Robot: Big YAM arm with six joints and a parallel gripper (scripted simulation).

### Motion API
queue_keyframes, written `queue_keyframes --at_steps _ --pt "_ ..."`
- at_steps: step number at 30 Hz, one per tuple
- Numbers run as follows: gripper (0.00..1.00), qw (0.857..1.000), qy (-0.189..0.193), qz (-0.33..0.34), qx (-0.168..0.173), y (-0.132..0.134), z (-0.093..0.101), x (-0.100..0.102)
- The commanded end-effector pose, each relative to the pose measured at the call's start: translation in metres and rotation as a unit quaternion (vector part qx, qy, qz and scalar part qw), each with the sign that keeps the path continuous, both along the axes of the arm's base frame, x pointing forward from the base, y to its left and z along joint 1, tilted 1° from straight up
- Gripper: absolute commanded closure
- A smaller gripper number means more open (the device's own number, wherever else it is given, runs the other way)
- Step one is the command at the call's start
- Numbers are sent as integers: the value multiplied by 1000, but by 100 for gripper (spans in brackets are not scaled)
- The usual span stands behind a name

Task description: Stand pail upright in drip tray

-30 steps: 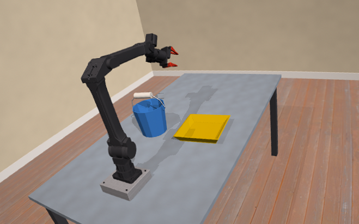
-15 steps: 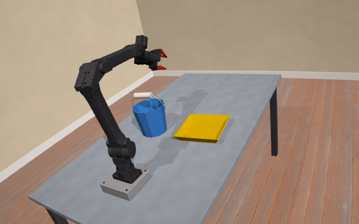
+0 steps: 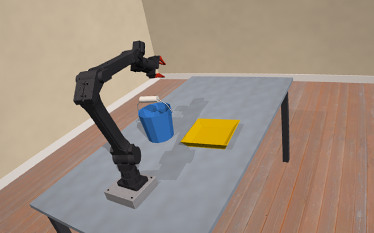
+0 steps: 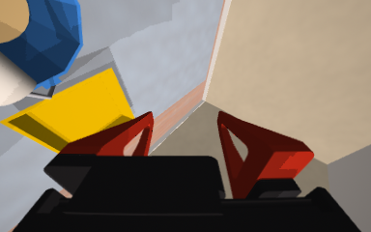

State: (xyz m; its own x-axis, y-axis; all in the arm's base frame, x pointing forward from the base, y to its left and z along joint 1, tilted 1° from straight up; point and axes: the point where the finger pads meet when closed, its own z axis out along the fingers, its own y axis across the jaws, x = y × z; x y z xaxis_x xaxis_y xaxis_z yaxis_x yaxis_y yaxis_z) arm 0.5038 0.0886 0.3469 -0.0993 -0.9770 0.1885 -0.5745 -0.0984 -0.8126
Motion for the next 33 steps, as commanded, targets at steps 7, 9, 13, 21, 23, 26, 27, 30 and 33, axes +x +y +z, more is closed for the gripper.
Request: queue_keyframes --at_steps 7,9,13,21,23,26,27,30,33 --pt "28 999 -9 31 34 21 9 -37" --pt "28 999 -9 31 34 24 7 -46" --pt "28 997 0 58 50 29 1 -64" --pt "28 994 11 84 68 35 -10 -90" --pt "28 994 10 84 67 39 -13 -100" --pt "28 994 11 84 67 43 -19 -113" --pt "28 994 11 84 67 43 -19 -115" --pt "28 990 23 113 85 47 -26 -128" --pt "28 990 22 110 83 48 -33 -141"
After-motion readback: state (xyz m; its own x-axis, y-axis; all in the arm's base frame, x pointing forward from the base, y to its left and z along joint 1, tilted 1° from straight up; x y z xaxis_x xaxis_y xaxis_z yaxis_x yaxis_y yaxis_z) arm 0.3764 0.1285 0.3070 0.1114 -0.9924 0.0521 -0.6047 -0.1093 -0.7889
